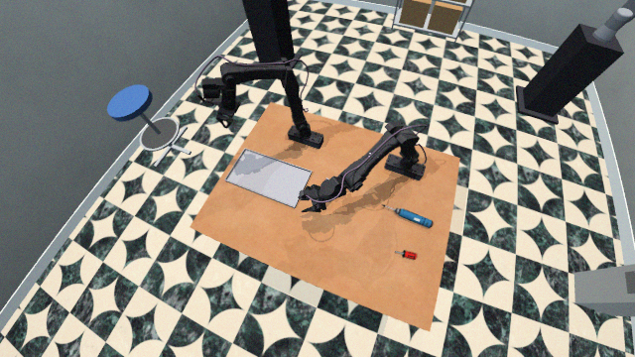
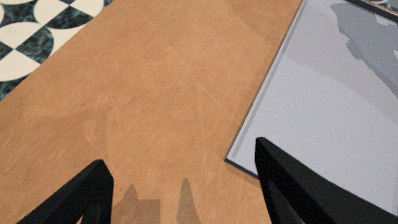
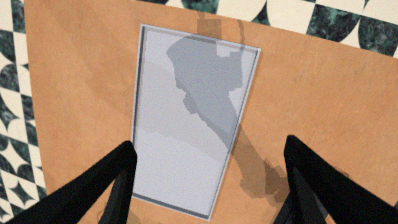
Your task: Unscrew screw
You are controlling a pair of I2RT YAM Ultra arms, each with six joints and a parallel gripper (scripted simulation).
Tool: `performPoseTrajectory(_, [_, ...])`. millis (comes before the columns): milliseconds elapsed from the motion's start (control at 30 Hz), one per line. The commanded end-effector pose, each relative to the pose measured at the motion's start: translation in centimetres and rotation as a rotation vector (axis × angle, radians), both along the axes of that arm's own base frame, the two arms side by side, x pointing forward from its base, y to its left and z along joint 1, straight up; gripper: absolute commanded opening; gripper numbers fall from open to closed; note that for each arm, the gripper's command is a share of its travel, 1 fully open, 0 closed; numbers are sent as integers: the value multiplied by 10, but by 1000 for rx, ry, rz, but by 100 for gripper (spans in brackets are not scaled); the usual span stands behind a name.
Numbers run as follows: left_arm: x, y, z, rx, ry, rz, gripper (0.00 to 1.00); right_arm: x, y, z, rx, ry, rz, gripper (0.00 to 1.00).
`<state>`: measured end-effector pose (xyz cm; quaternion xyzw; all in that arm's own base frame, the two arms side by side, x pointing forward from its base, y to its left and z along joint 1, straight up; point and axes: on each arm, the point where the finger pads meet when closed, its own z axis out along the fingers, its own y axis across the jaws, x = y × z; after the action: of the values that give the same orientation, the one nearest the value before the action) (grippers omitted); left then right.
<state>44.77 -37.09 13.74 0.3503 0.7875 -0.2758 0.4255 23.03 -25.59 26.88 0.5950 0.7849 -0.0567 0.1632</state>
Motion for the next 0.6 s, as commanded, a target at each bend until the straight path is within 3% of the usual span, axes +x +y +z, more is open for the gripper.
performPoseTrajectory(0, [-18, -51, 33, -51, -149, -138, 65, -1, -2, 14, -39, -21, -8, 86])
performPoseTrajectory(200, [-49, -107, 51, -72, -283, -293, 65, -1, -2, 14, -39, -21, -8, 86])
performPoseTrajectory(367, [-42, -100, 54, -85, -346, -325, 65, -1, -2, 14, -39, -21, -8, 86])
performPoseTrajectory(567, [-99, -153, 72, -129, -489, -469, 65, -1, -2, 14, -39, -21, -8, 86])
